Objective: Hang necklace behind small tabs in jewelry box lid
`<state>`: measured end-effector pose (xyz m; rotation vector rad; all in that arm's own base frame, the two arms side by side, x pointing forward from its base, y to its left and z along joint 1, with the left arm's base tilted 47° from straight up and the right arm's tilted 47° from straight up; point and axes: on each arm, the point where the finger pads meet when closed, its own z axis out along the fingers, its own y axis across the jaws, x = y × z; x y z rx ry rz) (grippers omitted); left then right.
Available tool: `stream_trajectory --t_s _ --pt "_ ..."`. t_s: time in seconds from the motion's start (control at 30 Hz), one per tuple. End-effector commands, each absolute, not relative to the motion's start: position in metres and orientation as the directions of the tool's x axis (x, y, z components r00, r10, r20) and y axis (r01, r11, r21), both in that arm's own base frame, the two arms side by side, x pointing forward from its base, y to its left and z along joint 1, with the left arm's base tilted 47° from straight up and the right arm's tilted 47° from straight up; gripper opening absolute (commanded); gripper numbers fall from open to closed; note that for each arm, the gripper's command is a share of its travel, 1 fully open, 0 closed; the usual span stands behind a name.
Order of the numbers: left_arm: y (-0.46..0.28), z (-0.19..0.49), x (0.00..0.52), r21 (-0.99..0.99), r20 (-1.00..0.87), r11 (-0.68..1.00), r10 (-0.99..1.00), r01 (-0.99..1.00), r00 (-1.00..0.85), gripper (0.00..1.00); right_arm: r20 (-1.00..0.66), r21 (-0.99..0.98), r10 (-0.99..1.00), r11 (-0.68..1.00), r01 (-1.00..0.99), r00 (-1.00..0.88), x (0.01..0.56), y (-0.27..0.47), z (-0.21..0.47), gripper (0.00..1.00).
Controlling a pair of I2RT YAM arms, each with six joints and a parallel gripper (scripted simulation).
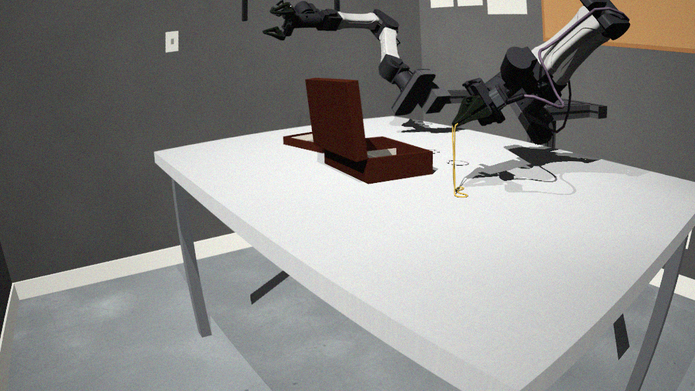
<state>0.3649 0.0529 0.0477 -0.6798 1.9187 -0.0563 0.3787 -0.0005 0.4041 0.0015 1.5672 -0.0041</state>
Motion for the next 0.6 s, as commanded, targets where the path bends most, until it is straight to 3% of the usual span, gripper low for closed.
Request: stream_trajectory --t_s 0.0,0.57 --pt "0.053 0.064 0.368 -0.435 -0.815 0.804 -0.543 -0.406 -0.202 0.03 -0.999 -0.002 -0.002 1.0 -0.002 0.033 0.376 0.001 0.416 1.0" --pt "0.044 0.079 0.359 -0.612 -0.729 0.708 -0.678 -0.352 -0.095 0.03 -0.999 -0.002 -0.002 1.0 -0.002 0.033 0.376 0.001 0.416 1.0"
